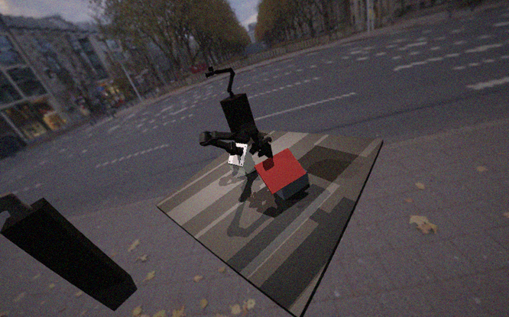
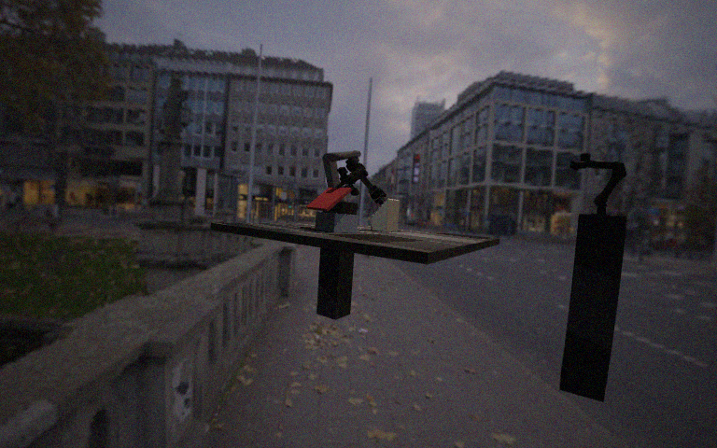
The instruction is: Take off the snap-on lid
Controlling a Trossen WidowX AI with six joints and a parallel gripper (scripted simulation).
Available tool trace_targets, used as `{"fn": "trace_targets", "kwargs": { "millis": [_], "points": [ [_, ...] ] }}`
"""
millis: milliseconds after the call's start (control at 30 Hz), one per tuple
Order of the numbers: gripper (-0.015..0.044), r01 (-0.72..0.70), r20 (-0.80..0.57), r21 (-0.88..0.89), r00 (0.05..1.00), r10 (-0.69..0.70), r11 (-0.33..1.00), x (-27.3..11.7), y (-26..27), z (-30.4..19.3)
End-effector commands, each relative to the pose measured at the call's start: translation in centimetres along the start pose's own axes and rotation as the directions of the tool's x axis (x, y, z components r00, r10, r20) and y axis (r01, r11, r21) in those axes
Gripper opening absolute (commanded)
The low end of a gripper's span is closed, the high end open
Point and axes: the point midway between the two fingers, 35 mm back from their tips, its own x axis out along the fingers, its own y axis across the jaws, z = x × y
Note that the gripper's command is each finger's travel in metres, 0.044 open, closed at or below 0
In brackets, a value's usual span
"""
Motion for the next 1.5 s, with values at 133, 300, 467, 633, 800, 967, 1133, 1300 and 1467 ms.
{"fn": "trace_targets", "kwargs": {
  "millis": [133,300,467,633,800,967,1133,1300,1467],
  "points": [
    [0.0,-0.007,-0.01,-0.003,1.0,0.007,1.0,-0.3,0.0,1.5],
    [0.0,-0.007,-0.01,-0.003,1.0,0.007,1.0,-0.4,-0.1,2.4],
    [0.0,-0.007,-0.01,-0.004,1.0,0.007,1.0,-0.5,-0.2,3.4],
    [0.0,-0.007,-0.01,-0.004,1.0,0.007,1.0,-0.6,-0.3,4.4],
    [0.0,-0.007,-0.01,-0.005,1.0,0.007,1.0,-0.7,-0.4,5.4],
    [0.0,-0.007,-0.01,-0.005,1.0,0.007,1.0,-0.8,-0.4,6.4],
    [0.0,-0.007,-0.01,-0.005,1.0,0.007,1.0,-0.9,-0.5,7.4],
    [0.0,-0.007,-0.009,-0.006,1.0,0.007,1.0,-1.0,-0.6,8.4],
    [0.0,-0.007,-0.009,-0.006,1.0,0.007,1.0,-1.1,-0.7,9.4]
  ]
}}
